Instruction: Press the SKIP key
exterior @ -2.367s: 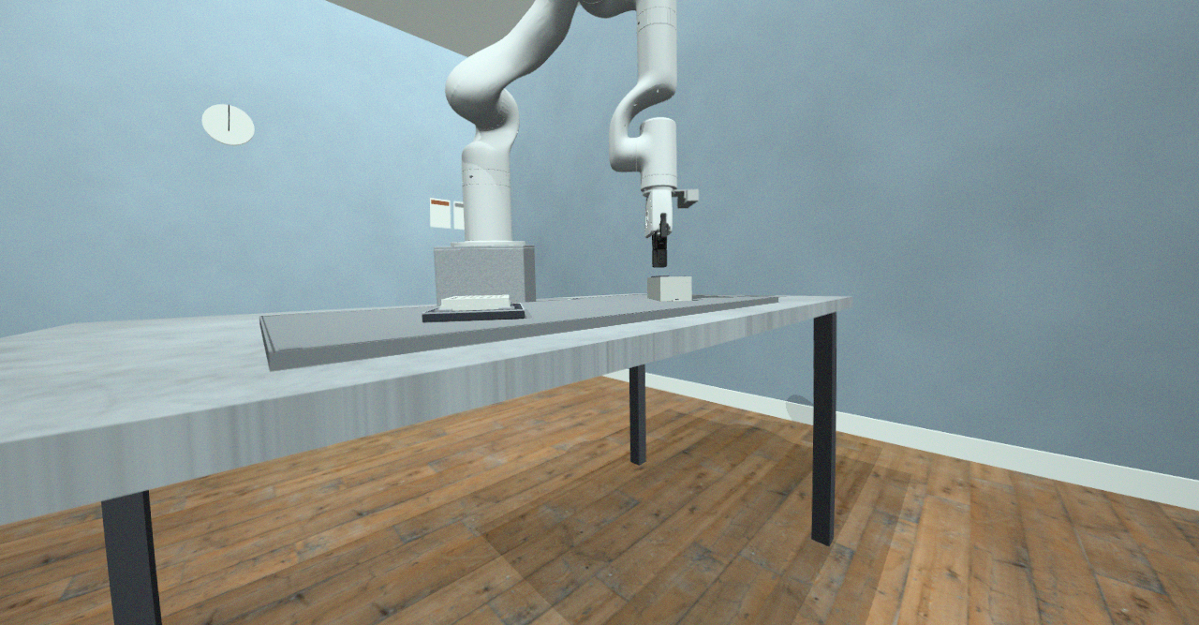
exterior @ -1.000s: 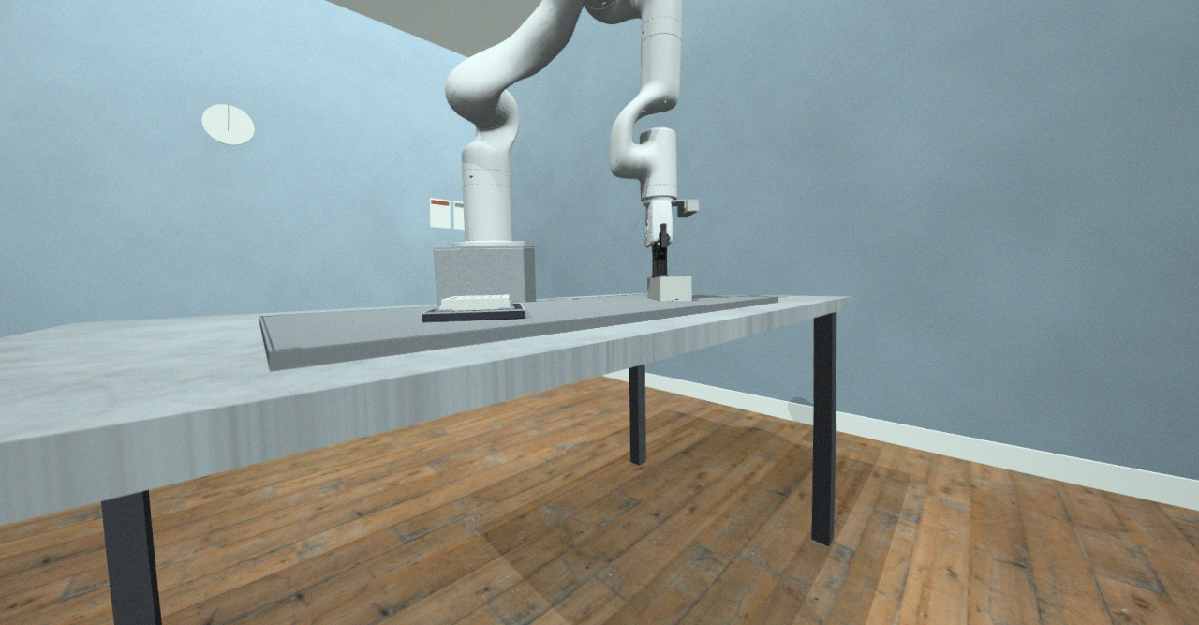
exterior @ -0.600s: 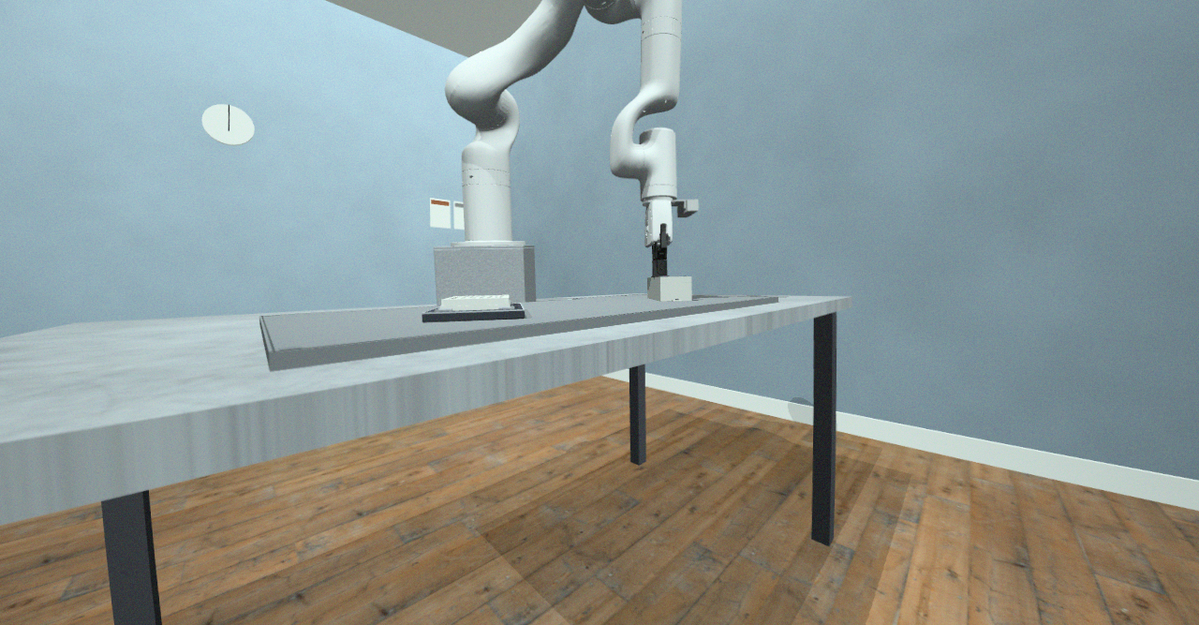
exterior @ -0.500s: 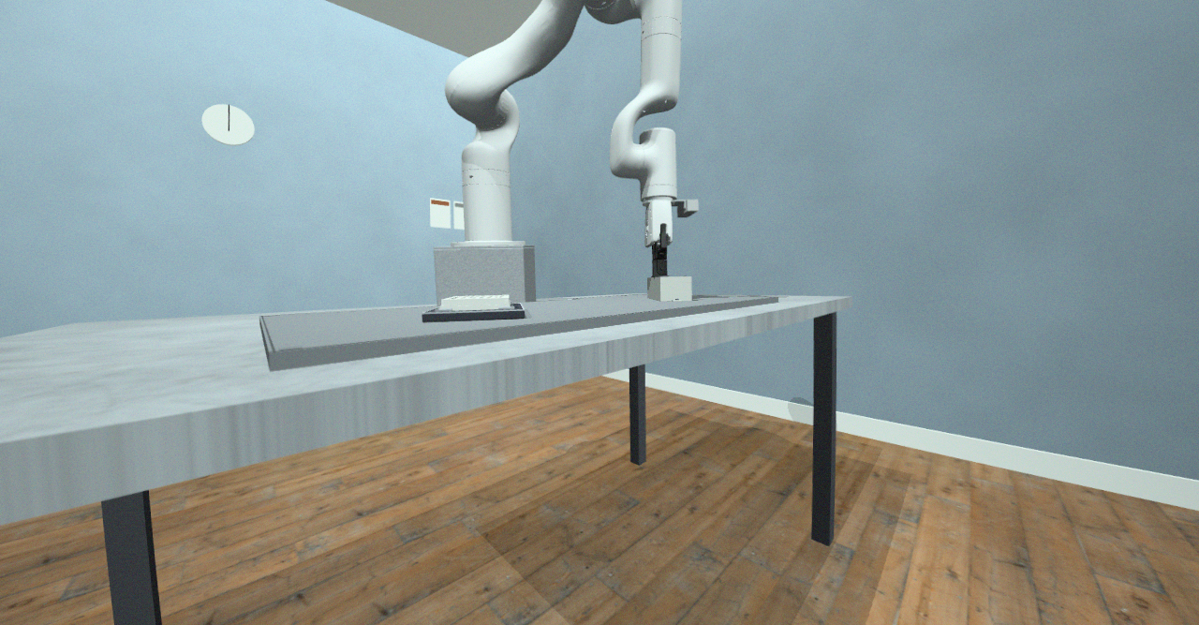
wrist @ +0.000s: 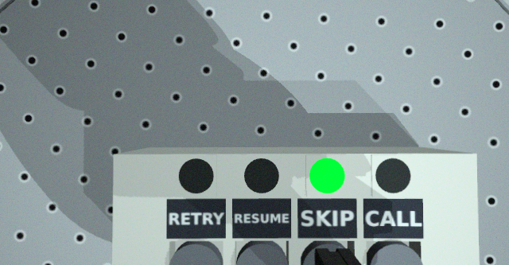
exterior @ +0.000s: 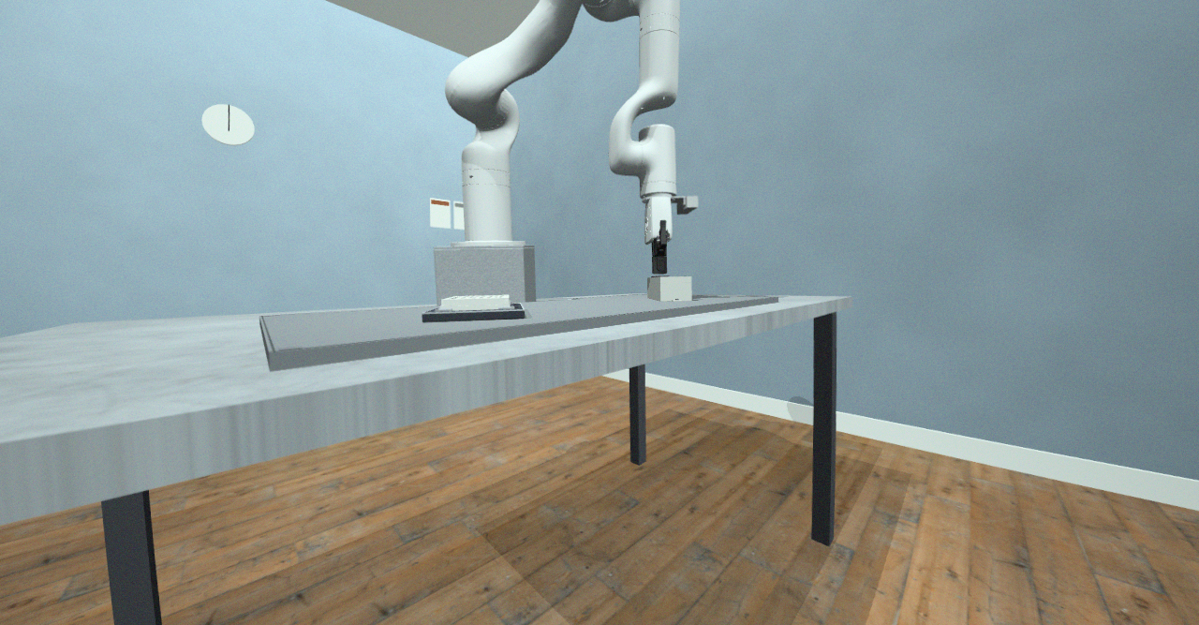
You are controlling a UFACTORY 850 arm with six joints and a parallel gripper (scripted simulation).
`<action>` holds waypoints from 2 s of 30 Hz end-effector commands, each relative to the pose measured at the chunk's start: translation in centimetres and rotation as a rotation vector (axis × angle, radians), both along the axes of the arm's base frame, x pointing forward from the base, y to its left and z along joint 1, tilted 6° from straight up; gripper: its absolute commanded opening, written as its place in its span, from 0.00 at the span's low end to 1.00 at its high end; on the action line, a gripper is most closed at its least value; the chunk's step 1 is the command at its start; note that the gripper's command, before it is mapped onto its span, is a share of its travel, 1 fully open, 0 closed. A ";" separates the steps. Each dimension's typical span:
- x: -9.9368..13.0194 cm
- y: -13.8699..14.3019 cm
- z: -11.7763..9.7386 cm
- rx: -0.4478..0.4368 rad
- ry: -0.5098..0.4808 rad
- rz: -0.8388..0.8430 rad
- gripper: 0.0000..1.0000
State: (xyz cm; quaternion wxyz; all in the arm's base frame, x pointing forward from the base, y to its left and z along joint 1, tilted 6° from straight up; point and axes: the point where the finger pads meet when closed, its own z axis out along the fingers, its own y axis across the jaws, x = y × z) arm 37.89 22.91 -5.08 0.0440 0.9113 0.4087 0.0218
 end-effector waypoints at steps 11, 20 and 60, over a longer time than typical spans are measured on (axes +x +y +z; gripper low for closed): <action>-0.1 0.2 1.9 -0.002 0.001 0.000 0.00; -0.1 0.3 3.1 -0.002 0.001 0.000 0.00; -0.3 0.4 5.6 -0.002 0.001 0.000 0.00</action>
